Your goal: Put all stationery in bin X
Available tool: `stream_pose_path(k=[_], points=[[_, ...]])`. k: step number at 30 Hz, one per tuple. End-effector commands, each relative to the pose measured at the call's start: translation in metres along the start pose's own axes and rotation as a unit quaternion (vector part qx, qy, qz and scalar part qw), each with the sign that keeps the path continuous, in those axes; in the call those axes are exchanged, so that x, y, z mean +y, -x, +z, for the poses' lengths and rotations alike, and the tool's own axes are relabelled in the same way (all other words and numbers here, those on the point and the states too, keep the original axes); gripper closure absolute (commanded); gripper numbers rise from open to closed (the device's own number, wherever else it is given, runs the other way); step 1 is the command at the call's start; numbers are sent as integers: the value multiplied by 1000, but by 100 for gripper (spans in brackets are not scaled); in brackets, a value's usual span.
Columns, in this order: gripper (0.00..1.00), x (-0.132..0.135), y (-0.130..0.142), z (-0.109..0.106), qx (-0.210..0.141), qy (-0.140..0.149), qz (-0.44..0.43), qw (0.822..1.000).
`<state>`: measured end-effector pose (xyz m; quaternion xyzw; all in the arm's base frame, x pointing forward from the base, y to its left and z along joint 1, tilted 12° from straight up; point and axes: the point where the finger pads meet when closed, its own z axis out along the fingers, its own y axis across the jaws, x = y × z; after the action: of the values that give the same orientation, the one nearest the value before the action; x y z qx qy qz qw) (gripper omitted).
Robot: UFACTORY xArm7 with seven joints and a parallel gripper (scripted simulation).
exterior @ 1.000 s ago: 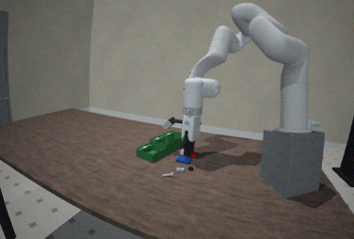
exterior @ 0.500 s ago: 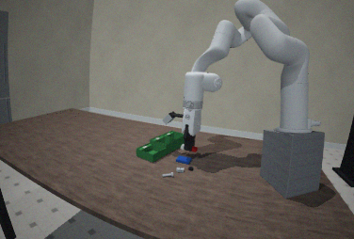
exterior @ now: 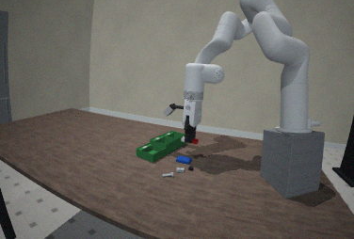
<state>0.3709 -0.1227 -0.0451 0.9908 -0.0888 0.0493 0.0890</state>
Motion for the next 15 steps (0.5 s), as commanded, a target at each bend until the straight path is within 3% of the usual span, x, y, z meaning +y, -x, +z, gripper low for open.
stream_pose_path(k=[1,15], points=[[100,0,-1,-2,0,0,0,1000],[100,0,-1,-9,0,0,0,1000]])
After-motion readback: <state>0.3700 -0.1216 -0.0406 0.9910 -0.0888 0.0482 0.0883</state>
